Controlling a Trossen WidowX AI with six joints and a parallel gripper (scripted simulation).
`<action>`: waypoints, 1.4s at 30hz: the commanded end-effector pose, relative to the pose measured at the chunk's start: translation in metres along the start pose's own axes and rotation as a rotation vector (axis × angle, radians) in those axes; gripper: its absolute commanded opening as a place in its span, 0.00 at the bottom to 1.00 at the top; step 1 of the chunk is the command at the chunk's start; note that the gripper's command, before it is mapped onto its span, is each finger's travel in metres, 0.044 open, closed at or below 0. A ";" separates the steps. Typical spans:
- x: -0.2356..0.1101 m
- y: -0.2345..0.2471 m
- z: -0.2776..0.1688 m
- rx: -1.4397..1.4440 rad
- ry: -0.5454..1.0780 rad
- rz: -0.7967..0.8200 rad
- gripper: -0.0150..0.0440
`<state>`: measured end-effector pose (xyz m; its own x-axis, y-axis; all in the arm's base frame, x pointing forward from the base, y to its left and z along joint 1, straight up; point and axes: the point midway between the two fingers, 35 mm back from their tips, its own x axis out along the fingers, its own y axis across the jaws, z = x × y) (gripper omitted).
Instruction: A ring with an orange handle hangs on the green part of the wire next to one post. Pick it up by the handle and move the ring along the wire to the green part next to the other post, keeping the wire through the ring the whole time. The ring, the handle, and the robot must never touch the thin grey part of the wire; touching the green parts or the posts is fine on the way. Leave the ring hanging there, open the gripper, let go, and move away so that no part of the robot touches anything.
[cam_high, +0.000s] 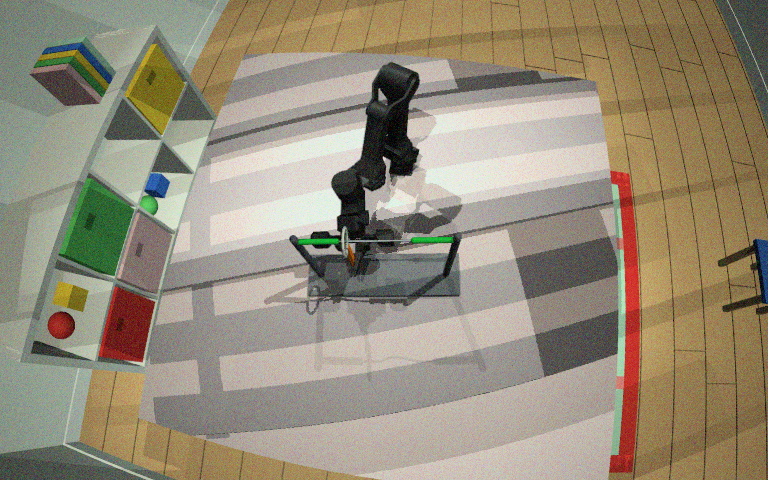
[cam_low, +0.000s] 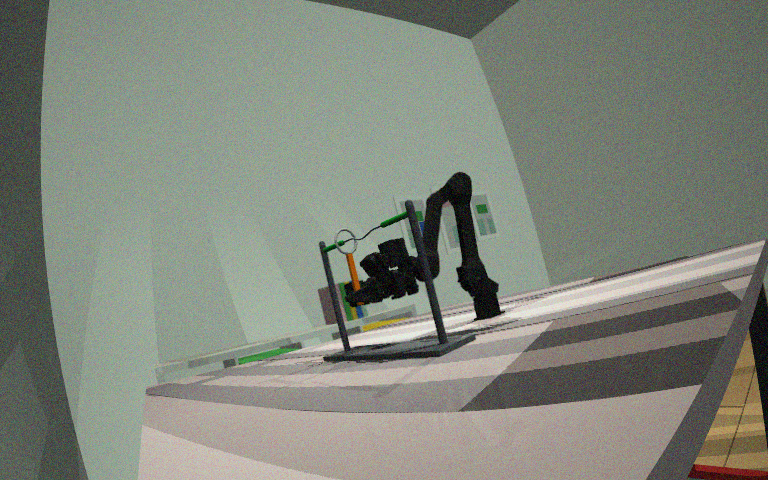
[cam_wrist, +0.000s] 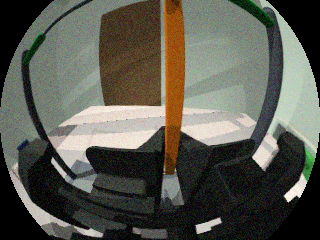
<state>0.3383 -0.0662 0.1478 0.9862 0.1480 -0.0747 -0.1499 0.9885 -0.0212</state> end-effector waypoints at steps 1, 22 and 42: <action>-0.001 0.002 0.001 -0.017 -0.002 -0.003 0.00; 0.000 0.003 0.002 -0.183 -0.002 0.031 0.00; -0.003 0.020 -0.004 -0.178 0.013 0.034 0.00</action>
<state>0.3347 -0.0496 0.1436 0.9783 0.1891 -0.0850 -0.2030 0.9569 -0.2076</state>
